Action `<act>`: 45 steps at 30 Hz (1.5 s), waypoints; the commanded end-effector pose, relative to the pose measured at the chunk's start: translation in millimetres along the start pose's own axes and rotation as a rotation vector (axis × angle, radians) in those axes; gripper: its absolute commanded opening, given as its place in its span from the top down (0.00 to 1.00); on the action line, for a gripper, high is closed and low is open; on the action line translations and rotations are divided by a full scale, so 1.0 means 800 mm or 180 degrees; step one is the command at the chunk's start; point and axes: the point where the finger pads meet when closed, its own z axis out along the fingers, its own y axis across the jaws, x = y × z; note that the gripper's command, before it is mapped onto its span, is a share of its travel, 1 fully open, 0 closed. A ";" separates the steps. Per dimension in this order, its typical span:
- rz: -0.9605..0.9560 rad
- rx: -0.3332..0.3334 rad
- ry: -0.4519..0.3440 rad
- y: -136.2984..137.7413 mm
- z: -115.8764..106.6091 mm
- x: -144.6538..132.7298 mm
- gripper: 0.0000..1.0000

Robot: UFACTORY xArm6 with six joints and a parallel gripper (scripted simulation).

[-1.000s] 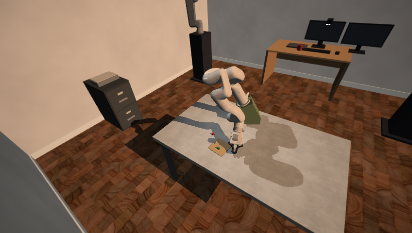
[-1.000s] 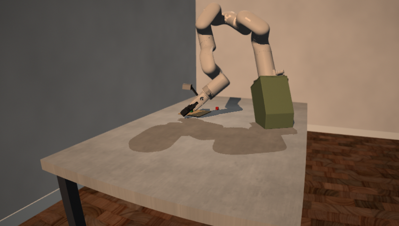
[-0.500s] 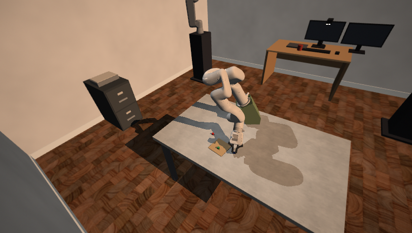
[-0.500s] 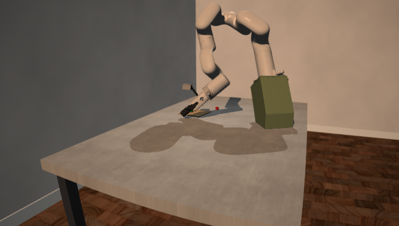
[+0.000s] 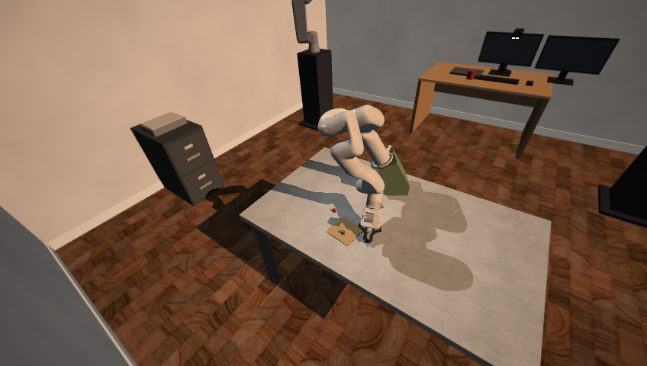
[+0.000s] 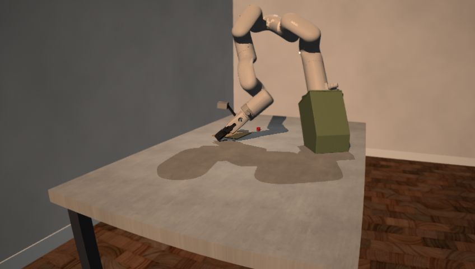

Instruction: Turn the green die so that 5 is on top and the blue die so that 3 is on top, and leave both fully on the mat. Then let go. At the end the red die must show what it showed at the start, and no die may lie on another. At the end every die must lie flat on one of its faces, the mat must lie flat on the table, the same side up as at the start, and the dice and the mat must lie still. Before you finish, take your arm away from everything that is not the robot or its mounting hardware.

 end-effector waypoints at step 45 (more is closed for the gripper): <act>0.0000 0.0000 0.0006 0.000 0.001 0.000 0.81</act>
